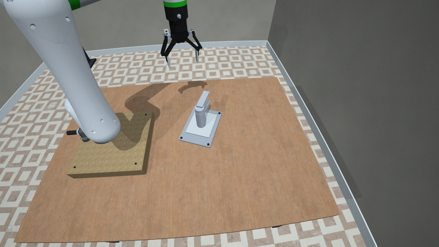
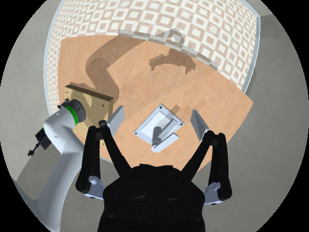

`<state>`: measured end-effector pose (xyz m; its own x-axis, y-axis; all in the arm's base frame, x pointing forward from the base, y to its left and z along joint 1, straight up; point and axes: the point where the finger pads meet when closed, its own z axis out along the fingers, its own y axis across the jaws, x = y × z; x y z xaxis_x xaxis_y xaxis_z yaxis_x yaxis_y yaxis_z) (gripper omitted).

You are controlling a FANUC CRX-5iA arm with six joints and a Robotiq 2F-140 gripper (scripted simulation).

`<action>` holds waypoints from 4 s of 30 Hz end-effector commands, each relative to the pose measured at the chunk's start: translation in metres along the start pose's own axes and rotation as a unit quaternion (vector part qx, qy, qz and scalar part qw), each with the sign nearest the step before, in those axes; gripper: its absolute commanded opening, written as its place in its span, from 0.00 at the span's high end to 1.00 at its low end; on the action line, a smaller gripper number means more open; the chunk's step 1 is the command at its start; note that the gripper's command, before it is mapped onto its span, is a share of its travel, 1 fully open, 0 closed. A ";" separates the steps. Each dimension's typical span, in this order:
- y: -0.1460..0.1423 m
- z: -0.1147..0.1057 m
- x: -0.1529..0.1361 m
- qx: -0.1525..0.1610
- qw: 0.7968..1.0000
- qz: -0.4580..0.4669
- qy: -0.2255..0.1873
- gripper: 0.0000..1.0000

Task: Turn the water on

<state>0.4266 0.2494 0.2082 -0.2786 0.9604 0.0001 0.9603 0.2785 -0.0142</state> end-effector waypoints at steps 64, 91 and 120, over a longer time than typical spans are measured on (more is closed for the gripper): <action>0.059 0.006 -0.155 -0.006 0.947 0.321 0.005 1.00; 0.059 0.006 -0.155 -0.006 0.947 0.321 0.005 0.59; 0.059 0.006 -0.155 -0.006 0.947 0.321 0.005 0.59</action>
<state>0.5263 0.1166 0.2012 0.3621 0.9321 0.0046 0.9322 -0.3621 -0.0027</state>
